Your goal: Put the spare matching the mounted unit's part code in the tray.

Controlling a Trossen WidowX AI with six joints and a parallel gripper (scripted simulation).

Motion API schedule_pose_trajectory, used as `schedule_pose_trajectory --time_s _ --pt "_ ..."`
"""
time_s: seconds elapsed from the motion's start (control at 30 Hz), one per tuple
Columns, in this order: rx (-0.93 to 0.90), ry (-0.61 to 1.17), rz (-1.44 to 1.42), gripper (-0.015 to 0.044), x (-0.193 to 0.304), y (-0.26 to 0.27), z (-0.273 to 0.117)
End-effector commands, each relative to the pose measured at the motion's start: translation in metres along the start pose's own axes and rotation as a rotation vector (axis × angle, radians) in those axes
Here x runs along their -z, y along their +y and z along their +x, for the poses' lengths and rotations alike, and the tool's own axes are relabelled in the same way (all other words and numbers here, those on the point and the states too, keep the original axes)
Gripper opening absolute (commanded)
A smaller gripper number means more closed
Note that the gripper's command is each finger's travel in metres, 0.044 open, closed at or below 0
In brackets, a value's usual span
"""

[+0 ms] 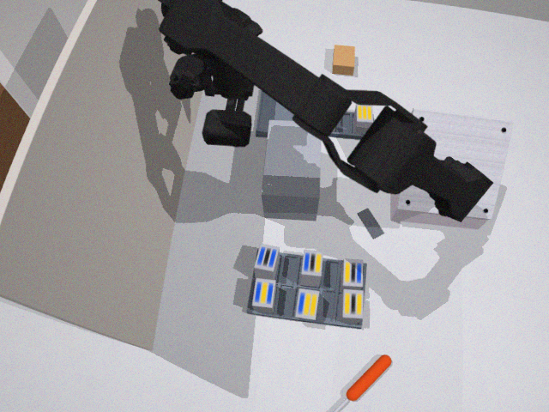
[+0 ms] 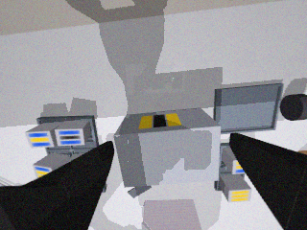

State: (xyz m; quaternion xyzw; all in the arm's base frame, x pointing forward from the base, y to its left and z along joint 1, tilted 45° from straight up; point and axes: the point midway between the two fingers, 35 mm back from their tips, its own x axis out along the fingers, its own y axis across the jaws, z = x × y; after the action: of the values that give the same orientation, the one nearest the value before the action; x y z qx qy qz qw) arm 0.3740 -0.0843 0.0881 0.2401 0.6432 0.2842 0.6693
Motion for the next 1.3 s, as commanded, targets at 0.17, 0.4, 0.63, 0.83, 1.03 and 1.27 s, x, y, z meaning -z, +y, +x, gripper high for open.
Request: schedule_pose_trajectory --time_s 0.17,0.4,0.63,0.83,1.03,1.27 --pt "-0.011 0.002 0.002 0.044 0.001 -0.002 -0.001" --pt "-0.008 0.003 -0.041 0.044 0.002 0.009 -0.001" --pt "0.01 0.01 -0.484 0.044 0.034 0.109 0.006" --pt "0.005 0.014 -0.879 0.044 0.086 0.179 0.019" --pt "-0.016 0.011 -1.275 0.044 0.151 0.224 0.037" --pt "-0.042 -0.001 -1.572 0.044 0.203 0.24 0.051"
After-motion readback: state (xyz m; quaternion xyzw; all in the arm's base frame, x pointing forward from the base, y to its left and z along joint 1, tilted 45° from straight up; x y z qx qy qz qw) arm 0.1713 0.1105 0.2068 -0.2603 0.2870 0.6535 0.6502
